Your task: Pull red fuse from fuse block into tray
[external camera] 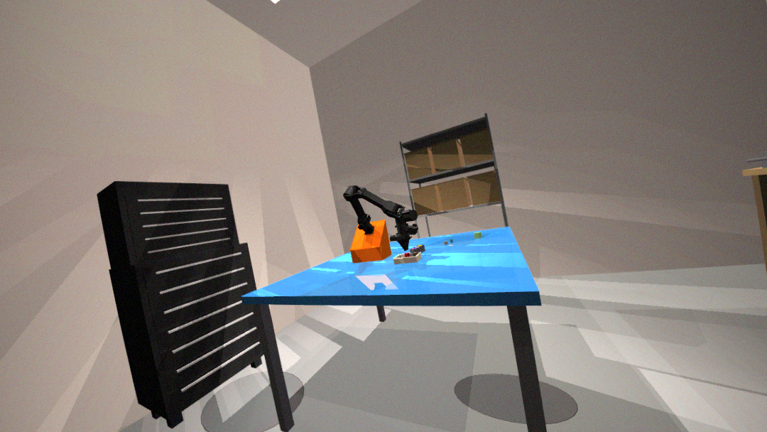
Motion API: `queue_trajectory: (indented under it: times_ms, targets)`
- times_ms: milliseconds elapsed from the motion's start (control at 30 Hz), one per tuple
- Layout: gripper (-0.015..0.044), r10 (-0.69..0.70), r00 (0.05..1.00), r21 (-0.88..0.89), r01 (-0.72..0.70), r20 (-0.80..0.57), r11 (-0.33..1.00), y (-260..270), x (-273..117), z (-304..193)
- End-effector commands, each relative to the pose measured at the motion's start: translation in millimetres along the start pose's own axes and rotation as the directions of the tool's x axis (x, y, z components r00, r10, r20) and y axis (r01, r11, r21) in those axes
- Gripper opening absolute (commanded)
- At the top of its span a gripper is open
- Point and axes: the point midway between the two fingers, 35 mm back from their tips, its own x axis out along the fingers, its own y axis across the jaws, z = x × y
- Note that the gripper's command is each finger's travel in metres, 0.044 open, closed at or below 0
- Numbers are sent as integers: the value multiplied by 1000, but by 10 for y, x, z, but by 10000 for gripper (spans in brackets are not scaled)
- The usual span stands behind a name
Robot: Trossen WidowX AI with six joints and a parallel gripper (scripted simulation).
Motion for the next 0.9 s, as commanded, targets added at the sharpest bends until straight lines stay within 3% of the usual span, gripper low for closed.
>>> queue_trajectory:
  times_ms: [0,233,367,867]
  targets:
    - [157,-1,1000,1,1,1,1000,-4,-6,4]
    - [330,0,1000,0,0,1,1000,-1,-35,5]
    - [330,5,1000,-8,-5,-5,1000,10,-374,-9]
    - [330,7,1000,-16,-7,-5,1000,22,-367,-9]
